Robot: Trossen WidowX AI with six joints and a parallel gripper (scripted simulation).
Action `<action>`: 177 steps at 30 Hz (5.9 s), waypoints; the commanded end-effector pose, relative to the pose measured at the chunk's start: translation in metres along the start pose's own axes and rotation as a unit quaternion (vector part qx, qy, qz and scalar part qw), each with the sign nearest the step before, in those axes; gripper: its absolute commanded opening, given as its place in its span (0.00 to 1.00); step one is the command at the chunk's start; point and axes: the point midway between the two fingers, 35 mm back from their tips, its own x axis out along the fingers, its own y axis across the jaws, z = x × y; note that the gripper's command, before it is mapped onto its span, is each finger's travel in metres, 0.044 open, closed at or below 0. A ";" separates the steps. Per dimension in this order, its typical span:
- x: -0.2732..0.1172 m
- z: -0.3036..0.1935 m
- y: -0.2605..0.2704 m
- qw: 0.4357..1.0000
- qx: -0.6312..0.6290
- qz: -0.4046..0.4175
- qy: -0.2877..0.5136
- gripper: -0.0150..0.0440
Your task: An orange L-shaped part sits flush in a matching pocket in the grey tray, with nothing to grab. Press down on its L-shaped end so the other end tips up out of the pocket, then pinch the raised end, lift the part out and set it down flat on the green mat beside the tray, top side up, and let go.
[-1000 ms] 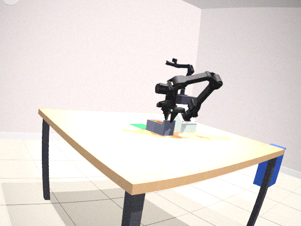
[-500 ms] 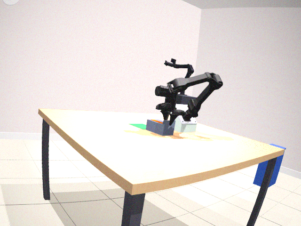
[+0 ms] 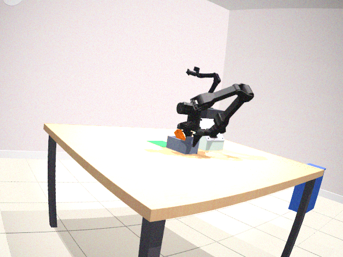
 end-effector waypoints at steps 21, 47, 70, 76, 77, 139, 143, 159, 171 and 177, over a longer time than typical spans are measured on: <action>0.003 -0.001 -0.001 1.000 0.002 0.001 0.001 0.56; -0.083 0.001 -0.002 1.000 0.008 -0.003 0.004 0.56; -0.101 -0.004 -0.001 1.000 0.010 0.002 0.004 0.56; -0.101 -0.004 -0.001 1.000 0.010 0.002 0.004 0.56; -0.101 -0.004 -0.001 1.000 0.010 0.002 0.004 0.56; -0.060 0.008 -0.079 0.702 0.712 -0.004 0.002 0.73; -0.054 0.008 -0.079 0.702 0.712 -0.004 0.002 0.73; -0.028 0.007 -0.078 0.702 0.712 -0.003 0.002 0.73; -0.030 0.009 -0.078 0.706 0.708 -0.006 -0.001 0.48; -0.030 0.009 -0.078 0.706 0.708 -0.006 -0.001 0.42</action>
